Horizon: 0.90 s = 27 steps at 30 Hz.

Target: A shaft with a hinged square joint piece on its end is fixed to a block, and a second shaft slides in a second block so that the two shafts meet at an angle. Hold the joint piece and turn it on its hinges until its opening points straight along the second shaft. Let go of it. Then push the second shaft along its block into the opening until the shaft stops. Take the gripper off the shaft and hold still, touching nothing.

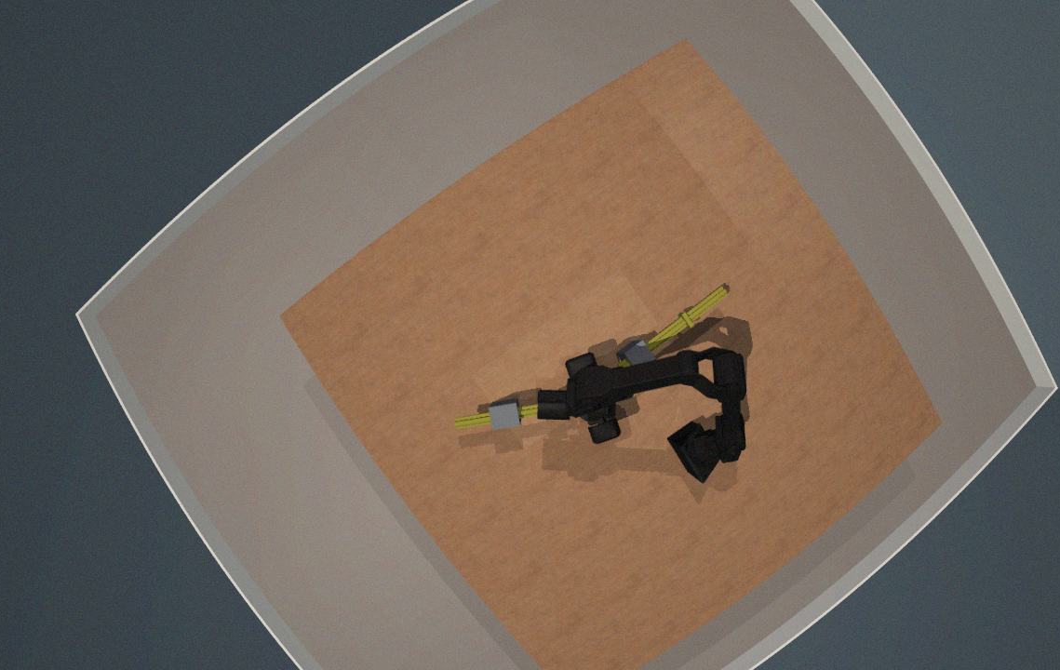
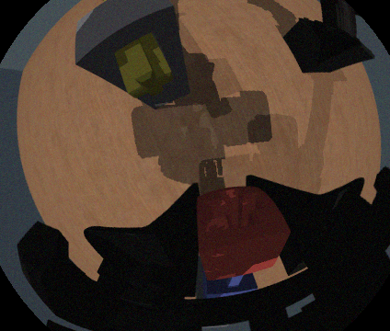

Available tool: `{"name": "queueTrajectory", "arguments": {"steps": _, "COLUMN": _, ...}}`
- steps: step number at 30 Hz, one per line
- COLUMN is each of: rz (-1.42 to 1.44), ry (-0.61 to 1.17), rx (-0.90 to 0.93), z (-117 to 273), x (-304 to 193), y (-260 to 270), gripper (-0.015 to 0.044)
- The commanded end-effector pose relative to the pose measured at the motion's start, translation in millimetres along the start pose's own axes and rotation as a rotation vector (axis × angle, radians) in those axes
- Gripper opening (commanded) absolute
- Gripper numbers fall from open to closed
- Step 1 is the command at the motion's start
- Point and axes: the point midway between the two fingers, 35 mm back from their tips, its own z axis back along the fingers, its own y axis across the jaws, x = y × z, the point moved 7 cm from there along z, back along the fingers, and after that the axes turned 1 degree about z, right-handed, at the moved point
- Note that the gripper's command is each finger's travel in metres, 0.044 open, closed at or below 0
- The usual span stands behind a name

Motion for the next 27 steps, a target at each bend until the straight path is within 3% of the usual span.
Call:
{"name": "queueTrajectory", "arguments": {"steps": 1, "rz": 0.000, "ry": 0.000, "rx": 0.000, "z": 0.0, "x": 0.0, "y": 0.0, "gripper": 0.0147}}
{"name": "queueTrajectory", "arguments": {"steps": 3, "rz": 0.000, "ry": 0.000, "rx": 0.000, "z": 0.0, "x": 0.0, "y": 0.0, "gripper": 0.0147}}
{"name": "queueTrajectory", "arguments": {"steps": 9, "rz": 0.000, "ry": 0.000, "rx": 0.000, "z": 0.0, "x": 0.0, "y": 0.0, "gripper": 0.0000}}
{"name": "queueTrajectory", "arguments": {"steps": 27, "rz": 0.192, "ry": 0.107, "rx": 0.018, "z": -6.0, "x": 6.0, "y": 9.1, "gripper": 0.0000}}
